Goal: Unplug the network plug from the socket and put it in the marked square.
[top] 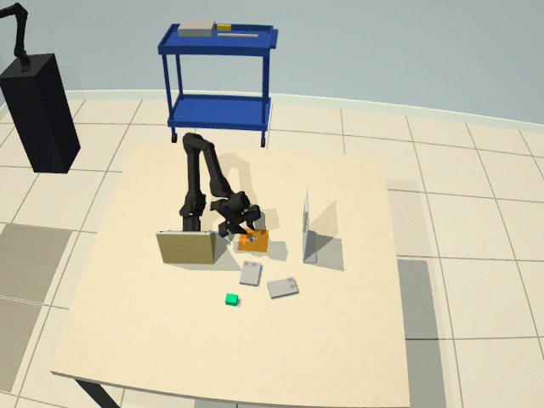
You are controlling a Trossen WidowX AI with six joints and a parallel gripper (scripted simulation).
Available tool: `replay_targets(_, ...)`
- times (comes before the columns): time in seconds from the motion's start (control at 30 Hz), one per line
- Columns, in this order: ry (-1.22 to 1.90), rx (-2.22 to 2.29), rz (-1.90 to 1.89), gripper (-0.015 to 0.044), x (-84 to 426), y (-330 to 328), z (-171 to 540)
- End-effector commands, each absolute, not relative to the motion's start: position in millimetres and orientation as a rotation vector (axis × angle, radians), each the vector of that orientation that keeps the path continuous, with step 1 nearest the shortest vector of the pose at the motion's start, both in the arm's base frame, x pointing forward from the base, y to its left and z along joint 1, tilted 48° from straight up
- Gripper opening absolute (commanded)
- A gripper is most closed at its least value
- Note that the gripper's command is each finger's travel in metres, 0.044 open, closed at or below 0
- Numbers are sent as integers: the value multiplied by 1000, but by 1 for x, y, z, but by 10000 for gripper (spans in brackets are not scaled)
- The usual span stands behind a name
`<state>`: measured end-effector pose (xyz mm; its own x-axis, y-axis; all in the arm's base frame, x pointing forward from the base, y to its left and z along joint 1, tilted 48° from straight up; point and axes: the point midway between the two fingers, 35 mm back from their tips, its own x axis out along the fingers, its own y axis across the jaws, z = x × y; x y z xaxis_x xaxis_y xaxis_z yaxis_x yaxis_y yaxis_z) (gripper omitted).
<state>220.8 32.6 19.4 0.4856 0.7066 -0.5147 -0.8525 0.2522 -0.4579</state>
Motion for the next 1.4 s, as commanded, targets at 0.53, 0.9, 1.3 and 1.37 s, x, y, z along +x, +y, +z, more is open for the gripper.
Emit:
replay_targets(0.53,212,-776,1067,156,224,18,33)
replay_targets(0.9,209,-774,1066,156,223,10,41)
replay_targets(1.3,203,-771,1064,156,222,3,51)
replay_targets(1.37,202,-770,1063,156,222,2,53)
